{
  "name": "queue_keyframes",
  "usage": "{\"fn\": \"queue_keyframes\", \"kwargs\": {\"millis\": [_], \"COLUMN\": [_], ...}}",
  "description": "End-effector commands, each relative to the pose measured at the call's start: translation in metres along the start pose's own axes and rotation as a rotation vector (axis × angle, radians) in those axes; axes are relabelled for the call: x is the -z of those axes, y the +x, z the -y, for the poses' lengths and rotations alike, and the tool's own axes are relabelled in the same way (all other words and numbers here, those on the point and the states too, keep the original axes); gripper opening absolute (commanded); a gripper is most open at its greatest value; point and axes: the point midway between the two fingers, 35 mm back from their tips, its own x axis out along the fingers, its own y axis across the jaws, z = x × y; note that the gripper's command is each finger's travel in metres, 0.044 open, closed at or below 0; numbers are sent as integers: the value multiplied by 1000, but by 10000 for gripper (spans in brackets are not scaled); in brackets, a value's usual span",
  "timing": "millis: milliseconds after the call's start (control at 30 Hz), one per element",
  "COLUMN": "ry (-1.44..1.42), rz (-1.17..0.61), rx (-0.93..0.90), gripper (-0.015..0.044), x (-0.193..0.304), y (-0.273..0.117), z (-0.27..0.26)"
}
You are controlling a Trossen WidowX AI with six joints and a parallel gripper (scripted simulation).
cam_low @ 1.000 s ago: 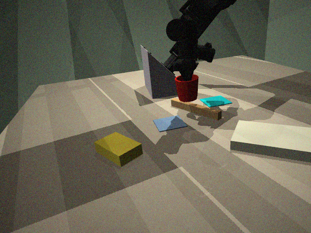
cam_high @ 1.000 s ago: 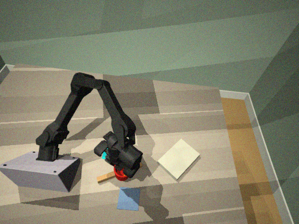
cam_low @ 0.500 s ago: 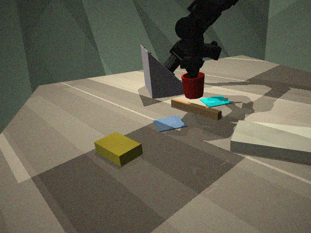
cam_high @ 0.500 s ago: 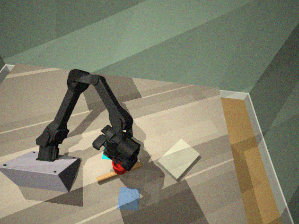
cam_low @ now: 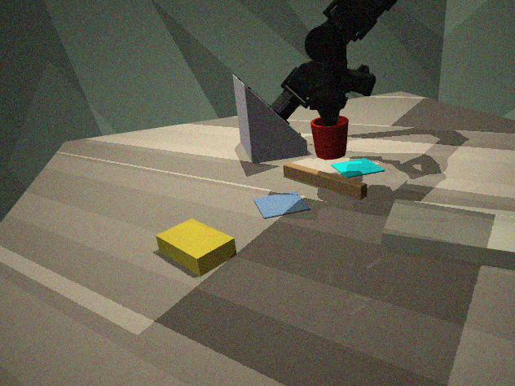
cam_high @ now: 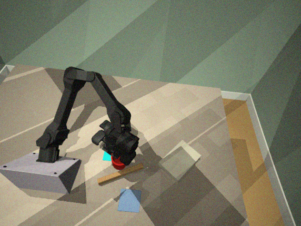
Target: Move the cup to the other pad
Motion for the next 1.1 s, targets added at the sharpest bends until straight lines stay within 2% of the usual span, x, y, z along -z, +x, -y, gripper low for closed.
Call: {"fn": "queue_keyframes", "kwargs": {"millis": [0,1067], "ry": [10,11], "rz": [4,5], "rx": [-6,-8], "gripper": [0,0], "x": [-4,-36], "y": [1,1], "z": [-7,-58]}}
